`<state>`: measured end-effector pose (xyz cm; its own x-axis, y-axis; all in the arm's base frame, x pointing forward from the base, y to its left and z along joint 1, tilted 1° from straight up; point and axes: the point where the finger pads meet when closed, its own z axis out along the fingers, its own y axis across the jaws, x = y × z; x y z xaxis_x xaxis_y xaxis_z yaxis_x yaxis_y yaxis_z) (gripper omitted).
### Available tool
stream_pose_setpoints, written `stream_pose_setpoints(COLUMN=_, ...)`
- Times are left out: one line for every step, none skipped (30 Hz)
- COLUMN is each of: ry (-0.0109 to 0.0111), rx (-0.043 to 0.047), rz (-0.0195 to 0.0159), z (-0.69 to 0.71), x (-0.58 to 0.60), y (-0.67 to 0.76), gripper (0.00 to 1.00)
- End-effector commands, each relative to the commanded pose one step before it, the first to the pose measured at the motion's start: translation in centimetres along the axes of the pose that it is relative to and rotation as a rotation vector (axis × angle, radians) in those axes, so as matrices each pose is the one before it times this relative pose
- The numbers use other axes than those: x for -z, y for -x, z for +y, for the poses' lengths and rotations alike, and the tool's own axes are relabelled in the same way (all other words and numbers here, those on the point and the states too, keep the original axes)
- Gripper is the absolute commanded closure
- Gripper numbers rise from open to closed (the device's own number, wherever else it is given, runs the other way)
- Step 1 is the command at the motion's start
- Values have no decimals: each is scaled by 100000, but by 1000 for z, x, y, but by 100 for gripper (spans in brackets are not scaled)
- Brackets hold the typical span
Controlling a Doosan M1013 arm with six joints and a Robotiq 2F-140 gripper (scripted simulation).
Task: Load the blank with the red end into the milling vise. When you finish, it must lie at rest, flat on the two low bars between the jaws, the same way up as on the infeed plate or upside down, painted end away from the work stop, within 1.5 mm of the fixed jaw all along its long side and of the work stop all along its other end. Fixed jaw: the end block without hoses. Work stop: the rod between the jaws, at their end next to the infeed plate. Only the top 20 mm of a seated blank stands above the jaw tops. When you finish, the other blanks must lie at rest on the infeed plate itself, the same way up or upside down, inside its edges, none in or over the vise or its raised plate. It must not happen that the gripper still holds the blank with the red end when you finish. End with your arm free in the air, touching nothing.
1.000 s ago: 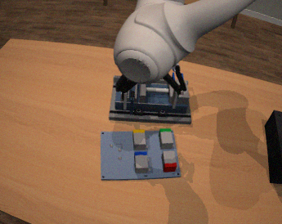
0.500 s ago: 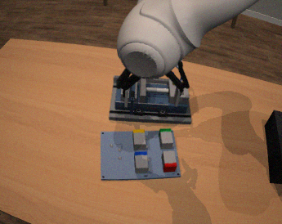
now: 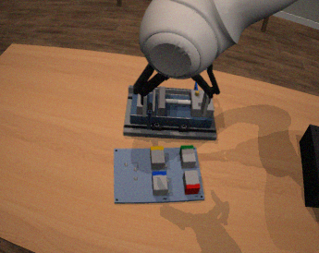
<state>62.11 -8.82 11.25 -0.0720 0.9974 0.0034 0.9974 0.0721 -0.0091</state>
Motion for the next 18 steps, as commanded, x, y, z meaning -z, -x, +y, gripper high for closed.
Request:
stream_pose_setpoints(ry=-2, rx=-4, rz=10, z=-92, x=1028, y=-528, gripper=0)
stream_pose_setpoints(ry=-1, rx=0, rz=-1, z=-27, x=295, y=-153, gripper=0)
stream_pose_setpoints(ry=-1, rx=0, rz=-1, z=-27, x=295, y=-153, gripper=0)
stream_pose_setpoints(ry=-1, rx=0, rz=-1, z=-27, x=295, y=-153, gripper=0)
stream_pose_setpoints(ry=-1, rx=0, rz=-1, z=-27, x=295, y=-153, gripper=0)
stream_pose_setpoints(ry=-1, rx=0, rz=-1, z=-27, x=295, y=-153, gripper=0)
stream_pose_setpoints(ry=-1, rx=0, rz=-1, z=-27, x=295, y=-153, gripper=0)
stream_pose_setpoints(ry=0, rx=0, rz=0, z=0, x=0, y=0, gripper=0)
stream_pose_setpoints(ry=0, rx=0, rz=0, z=0, x=0, y=0, gripper=0)
stream_pose_setpoints(ry=12, rx=-8, rz=10, z=-12, x=129, y=-63, gripper=0)
stream_pose_setpoints(ry=-1, rx=1, rz=-1, z=-32, x=354, y=-183, gripper=0)
stream_pose_setpoints(ry=-1, rx=1, rz=-1, z=-32, x=354, y=-183, gripper=0)
stream_pose_setpoints(ry=-1, rx=1, rz=-1, z=-32, x=354, y=-183, gripper=0)
stream_pose_setpoints(ry=-1, rx=1, rz=-1, z=-32, x=354, y=-183, gripper=0)
stream_pose_setpoints(ry=-1, rx=1, rz=-1, z=-32, x=354, y=-183, gripper=0)
stream_pose_setpoints(ry=-1, rx=1, rz=-1, z=-32, x=354, y=-183, gripper=0)
stream_pose_setpoints(ry=-1, rx=1, rz=-1, z=-32, x=354, y=-183, gripper=0)
stream_pose_setpoints(ry=-1, rx=1, rz=-1, z=-32, x=354, y=-183, gripper=0)
